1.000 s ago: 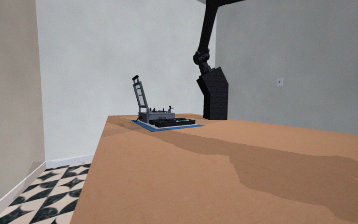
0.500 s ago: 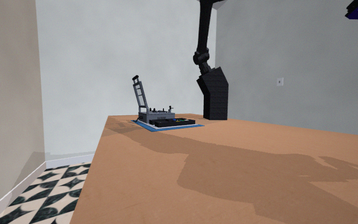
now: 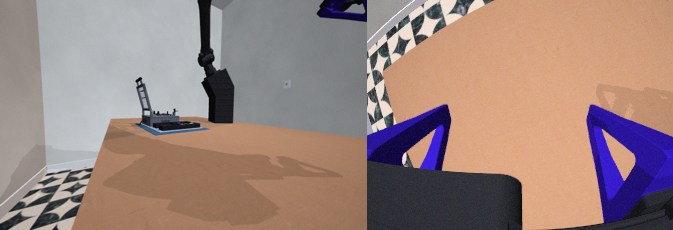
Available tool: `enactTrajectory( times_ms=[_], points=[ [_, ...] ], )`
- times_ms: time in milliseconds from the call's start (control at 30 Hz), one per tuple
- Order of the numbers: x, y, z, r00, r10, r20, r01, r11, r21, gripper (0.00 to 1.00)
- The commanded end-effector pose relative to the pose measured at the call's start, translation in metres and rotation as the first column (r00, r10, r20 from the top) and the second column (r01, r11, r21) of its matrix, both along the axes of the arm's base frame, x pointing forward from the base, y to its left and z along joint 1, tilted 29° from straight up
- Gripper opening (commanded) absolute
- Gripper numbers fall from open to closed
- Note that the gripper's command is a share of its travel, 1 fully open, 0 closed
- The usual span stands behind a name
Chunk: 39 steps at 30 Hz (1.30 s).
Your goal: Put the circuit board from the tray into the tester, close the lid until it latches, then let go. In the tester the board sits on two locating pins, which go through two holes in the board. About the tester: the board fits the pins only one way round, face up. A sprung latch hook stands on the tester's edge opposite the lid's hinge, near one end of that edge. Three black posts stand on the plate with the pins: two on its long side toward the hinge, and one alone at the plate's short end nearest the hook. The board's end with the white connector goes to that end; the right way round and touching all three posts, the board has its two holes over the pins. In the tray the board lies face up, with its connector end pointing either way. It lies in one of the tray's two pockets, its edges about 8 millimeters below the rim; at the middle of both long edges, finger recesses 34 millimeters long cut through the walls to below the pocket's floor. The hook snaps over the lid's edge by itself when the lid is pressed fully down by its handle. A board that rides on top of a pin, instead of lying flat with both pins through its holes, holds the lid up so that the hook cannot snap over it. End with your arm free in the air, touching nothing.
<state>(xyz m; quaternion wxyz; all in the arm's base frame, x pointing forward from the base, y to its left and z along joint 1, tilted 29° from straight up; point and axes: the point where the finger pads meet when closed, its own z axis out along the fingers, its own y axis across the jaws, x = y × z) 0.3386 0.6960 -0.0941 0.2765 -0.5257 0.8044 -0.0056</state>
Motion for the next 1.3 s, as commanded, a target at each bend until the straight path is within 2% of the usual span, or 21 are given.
enactTrajectory(
  times_ms=[0,333,400,433,900,967,1000,1267],
  points=[
    [0.023,-0.008,0.042,0.999,0.008,0.031,-0.008,1.0,0.009,1.0],
    [0.049,-0.055,0.068,0.998,0.022,0.053,-0.019,0.998,-0.054,1.0],
    [0.049,-0.055,0.068,0.998,0.022,0.053,-0.019,0.998,-0.054,1.0],
    [0.057,-0.071,0.077,0.998,0.027,0.059,-0.023,0.997,-0.074,1.0],
    [0.086,-0.161,0.117,0.995,0.057,0.079,-0.041,0.981,-0.187,1.0],
    [0.086,-0.161,0.117,0.995,0.057,0.079,-0.041,0.981,-0.187,1.0],
    [0.091,-0.183,0.125,0.995,0.065,0.081,-0.046,0.976,-0.214,1.0],
    [0.098,-0.251,0.147,0.993,0.089,0.08,-0.062,0.954,-0.294,1.0]
  ],
)
